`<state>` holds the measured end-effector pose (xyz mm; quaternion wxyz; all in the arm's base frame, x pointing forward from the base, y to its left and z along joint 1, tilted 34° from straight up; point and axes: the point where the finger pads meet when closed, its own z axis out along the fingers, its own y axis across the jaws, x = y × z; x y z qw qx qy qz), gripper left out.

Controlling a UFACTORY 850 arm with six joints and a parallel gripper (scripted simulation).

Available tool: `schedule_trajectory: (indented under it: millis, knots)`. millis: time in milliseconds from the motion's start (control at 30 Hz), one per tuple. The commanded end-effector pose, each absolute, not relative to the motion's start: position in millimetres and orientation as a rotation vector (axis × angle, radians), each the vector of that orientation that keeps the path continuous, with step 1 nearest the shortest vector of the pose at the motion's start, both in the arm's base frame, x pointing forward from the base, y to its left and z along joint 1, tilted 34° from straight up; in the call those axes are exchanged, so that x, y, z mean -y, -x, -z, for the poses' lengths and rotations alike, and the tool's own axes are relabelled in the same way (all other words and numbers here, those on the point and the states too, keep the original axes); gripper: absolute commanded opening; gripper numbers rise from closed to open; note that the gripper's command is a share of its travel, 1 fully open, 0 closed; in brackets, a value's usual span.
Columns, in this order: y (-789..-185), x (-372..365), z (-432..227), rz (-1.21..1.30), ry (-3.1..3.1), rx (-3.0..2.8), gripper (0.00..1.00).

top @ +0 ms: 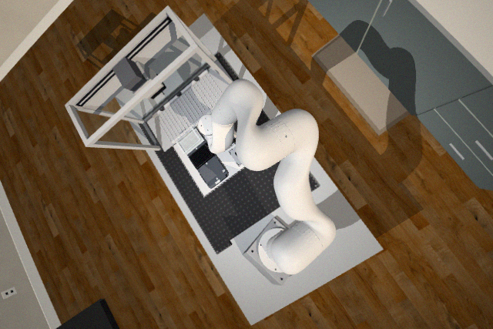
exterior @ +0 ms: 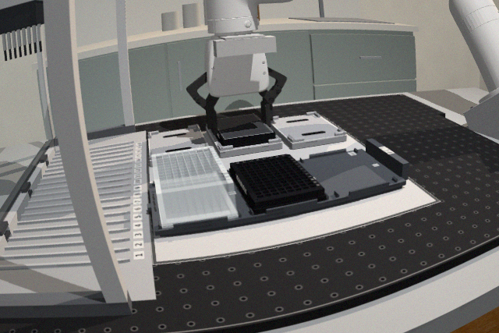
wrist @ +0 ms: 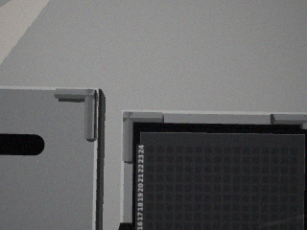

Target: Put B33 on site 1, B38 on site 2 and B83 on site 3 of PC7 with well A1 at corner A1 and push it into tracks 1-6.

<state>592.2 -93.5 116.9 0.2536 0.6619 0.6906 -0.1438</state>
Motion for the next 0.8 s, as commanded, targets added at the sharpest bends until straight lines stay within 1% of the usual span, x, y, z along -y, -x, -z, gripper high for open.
schedule_trajectory:
  millis: [0, 767]
  knots:
    - [-592.9, 93.2, -117.7, 0.389, -1.798, -1.876, 0.0]
    - [-591.5, 88.5, -124.8, 0.389, -1.798, -1.876, 0.0]
